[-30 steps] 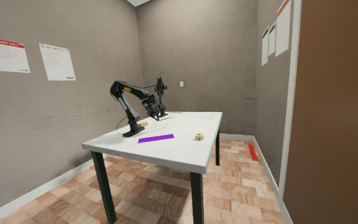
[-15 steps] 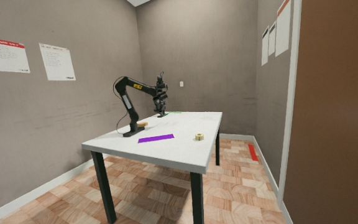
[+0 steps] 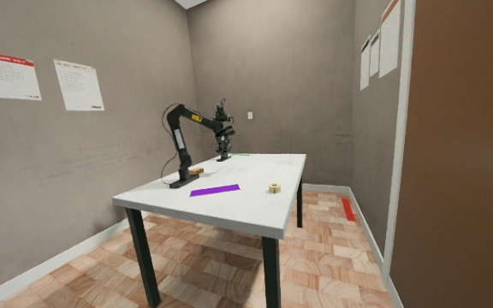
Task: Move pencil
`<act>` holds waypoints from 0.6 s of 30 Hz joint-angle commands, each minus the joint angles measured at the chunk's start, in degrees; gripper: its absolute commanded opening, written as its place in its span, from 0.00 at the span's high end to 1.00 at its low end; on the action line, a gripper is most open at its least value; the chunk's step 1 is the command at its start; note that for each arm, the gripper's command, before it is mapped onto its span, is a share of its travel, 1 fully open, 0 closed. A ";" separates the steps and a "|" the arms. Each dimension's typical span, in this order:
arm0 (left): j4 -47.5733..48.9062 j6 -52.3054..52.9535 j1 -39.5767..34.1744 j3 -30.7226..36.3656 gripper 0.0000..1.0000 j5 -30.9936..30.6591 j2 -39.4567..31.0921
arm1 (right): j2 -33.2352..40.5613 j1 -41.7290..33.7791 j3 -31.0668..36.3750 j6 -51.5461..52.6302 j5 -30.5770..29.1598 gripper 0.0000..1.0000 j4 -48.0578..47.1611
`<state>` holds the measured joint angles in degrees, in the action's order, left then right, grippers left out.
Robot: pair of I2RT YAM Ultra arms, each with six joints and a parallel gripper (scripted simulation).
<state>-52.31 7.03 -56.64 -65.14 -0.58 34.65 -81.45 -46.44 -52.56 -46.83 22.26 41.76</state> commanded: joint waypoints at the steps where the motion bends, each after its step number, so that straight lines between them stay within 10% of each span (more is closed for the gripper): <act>1: 0.07 0.71 0.37 -1.79 0.11 -0.60 -0.79 | -0.73 -0.85 -2.85 0.83 -0.02 1.00 1.21; 6: -0.76 8.21 1.22 -0.38 0.62 -3.27 3.33 | -0.83 -0.88 -3.09 0.66 0.02 1.00 1.35; 18: -2.13 29.61 16.24 3.35 0.62 -16.62 22.87 | -0.85 -0.89 -3.10 0.65 0.02 1.00 1.37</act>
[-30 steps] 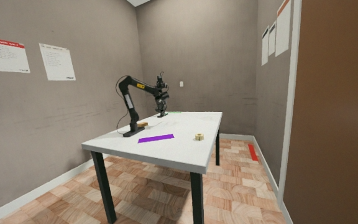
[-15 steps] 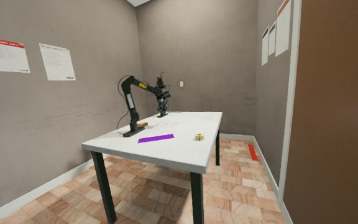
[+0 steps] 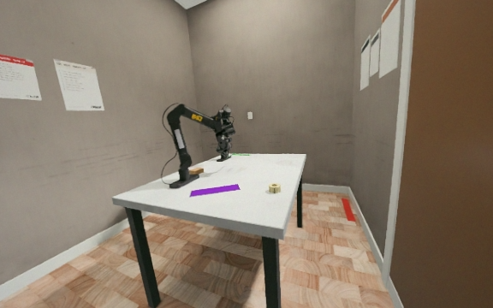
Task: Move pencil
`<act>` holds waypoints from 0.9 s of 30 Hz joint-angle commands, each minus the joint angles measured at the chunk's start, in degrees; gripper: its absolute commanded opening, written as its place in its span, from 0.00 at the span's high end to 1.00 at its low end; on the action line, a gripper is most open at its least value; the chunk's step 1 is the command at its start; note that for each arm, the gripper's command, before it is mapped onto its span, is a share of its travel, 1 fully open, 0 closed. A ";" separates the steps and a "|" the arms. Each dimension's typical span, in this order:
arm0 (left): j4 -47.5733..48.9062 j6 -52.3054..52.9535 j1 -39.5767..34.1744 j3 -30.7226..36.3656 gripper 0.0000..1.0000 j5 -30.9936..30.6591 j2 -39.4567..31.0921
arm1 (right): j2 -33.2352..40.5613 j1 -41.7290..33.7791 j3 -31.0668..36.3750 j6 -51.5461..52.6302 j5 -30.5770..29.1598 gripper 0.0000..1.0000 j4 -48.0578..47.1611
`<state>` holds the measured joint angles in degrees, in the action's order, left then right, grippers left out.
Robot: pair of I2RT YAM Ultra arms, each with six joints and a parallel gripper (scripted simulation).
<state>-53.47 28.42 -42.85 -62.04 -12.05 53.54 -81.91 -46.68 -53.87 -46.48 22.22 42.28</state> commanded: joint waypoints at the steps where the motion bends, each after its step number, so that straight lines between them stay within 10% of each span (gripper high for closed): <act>1: -1.00 10.06 3.67 0.47 0.62 -6.16 6.08 | -0.39 -0.65 -1.79 0.30 0.06 1.00 0.85; 13: -2.16 22.22 12.58 1.47 0.62 -12.56 21.58 | 0.11 -0.29 -1.19 0.09 0.06 1.00 0.14; 27: -2.40 22.01 13.08 1.37 0.62 -12.01 22.54 | 0.11 -0.29 -1.19 0.09 0.06 1.00 0.14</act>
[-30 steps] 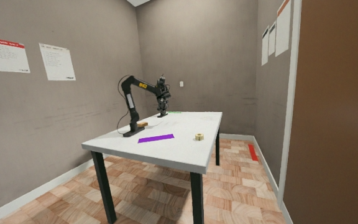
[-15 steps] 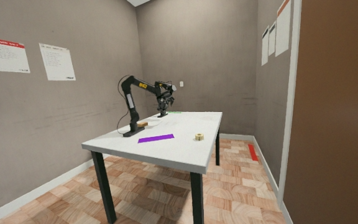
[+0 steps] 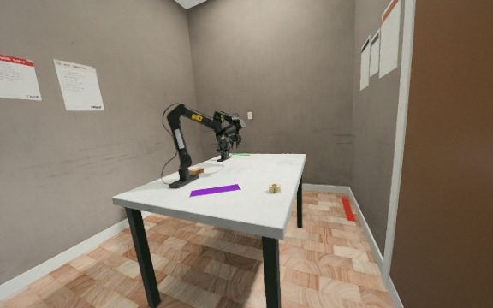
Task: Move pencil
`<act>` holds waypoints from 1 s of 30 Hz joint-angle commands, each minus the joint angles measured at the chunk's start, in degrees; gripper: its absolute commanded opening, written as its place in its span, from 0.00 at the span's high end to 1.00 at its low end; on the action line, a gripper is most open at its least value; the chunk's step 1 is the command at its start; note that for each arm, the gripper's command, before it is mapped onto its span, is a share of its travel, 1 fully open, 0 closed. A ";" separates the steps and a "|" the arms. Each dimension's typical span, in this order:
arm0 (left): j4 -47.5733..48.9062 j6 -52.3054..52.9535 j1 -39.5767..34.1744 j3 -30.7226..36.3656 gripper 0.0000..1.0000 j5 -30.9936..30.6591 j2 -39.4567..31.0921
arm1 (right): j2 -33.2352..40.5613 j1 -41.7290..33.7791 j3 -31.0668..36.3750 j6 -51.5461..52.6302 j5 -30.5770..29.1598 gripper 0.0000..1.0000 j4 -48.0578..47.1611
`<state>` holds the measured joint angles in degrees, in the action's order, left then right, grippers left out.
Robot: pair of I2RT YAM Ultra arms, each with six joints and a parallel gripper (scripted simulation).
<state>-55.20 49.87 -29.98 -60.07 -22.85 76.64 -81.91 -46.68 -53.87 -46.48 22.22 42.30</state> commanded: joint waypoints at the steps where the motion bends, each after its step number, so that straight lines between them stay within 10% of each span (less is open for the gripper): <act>1: -0.62 0.58 0.21 -0.60 0.62 -1.21 -0.56 | 0.11 -0.29 -1.19 0.09 0.06 1.00 0.12; 30: 12.89 -4.62 -5.06 5.52 0.62 0.46 4.12 | 0.11 -0.29 -1.19 0.09 0.06 1.00 0.12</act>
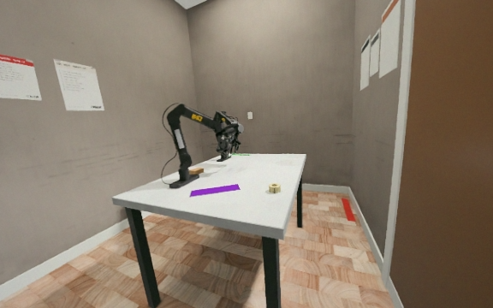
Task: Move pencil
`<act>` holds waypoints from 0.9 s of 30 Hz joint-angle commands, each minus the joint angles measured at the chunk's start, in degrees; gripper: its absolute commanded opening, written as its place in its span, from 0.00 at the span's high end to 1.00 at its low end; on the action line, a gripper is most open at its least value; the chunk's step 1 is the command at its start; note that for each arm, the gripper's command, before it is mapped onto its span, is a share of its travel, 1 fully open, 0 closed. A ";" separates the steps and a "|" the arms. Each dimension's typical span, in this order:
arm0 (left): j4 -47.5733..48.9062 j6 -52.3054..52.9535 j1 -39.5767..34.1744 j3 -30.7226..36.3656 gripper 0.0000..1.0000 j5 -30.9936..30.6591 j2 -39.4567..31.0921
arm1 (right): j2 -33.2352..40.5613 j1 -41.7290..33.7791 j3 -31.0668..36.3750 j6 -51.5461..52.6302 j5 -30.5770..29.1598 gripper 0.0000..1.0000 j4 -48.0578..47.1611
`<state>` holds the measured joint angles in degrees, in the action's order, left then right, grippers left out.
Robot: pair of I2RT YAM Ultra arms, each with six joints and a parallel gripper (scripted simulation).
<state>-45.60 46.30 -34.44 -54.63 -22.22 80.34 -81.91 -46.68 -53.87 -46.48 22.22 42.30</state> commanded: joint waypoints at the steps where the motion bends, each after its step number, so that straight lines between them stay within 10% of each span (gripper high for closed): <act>1: 3.30 -1.06 -0.60 0.07 0.62 -0.17 0.42 | 0.11 -0.29 -1.19 0.09 0.06 1.00 0.12; 20: 3.78 -1.24 -0.75 0.22 0.62 -0.08 0.65 | 0.11 -0.29 -1.19 0.09 0.06 1.00 0.12; 27: 3.79 -1.24 -0.75 0.22 0.88 -0.08 0.65 | 0.11 -0.29 -1.19 0.09 0.06 1.00 0.12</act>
<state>-43.44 45.47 -34.74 -54.30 -21.91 80.77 -81.91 -46.68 -53.87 -46.48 22.22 42.30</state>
